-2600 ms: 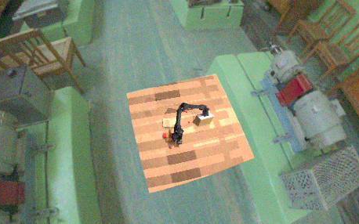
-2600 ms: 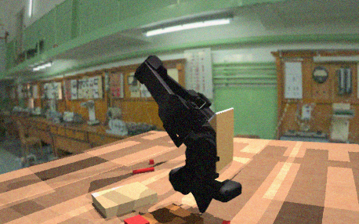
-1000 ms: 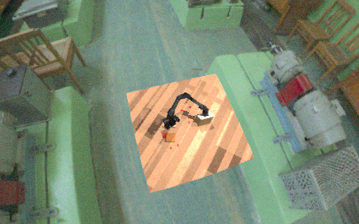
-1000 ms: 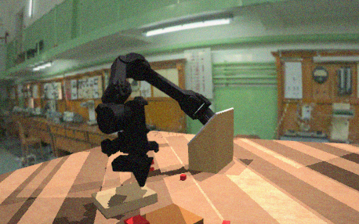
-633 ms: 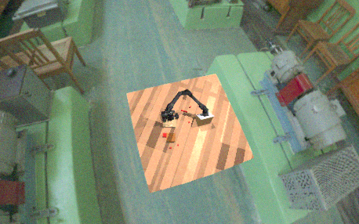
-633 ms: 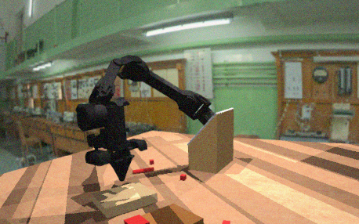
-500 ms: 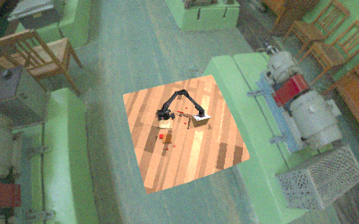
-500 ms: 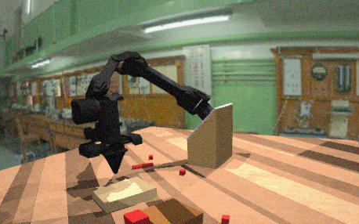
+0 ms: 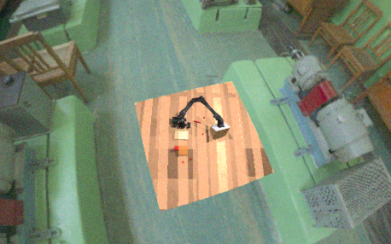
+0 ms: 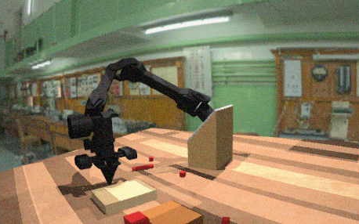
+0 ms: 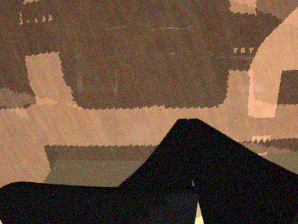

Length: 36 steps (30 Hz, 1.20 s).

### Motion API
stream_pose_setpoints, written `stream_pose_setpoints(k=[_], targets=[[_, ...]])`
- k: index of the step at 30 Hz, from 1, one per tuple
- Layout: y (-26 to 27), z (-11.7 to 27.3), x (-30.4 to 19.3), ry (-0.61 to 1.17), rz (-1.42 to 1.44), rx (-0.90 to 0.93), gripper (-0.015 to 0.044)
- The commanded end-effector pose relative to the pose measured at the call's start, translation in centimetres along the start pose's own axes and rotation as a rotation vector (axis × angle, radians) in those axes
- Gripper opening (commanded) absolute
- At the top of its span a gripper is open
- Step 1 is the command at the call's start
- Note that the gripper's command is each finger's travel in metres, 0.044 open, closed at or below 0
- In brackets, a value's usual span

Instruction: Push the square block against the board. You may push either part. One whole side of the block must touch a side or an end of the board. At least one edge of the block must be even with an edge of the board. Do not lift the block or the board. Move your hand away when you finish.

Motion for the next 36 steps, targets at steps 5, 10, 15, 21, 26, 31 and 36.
stream_pose_setpoints(k=[5, 10, 15, 21, 26, 31, 36], targets=[[-0.6, -1.5, -0.3, 0.002, 0.012, -0.013, 0.0], [-0.7, -1.5, -1.0, 0.003, 0.012, -0.014, 0.0], [-0.8, -1.5, -1.8, 0.004, 0.012, -0.014, 0.0], [-1.0, -1.5, -2.8, 0.004, 0.012, -0.015, 0.0], [-1.1, -1.5, -3.6, 0.005, 0.012, -0.015, 0.0], [-1.3, -1.5, -4.4, 0.005, 0.012, -0.016, 0.0], [-1.5, -1.5, -5.2, 0.006, 0.012, -0.016, 0.0]])
Point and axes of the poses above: the point midway between the two fingers, 35 mm back from their tips, its own z axis back along the fingers, its own y axis across the jaws, x = y × z, the point moved 4 cm from there along z, back along the fingers, and after that the axes turned 13 degrees about -z, right-handed, at the moved point
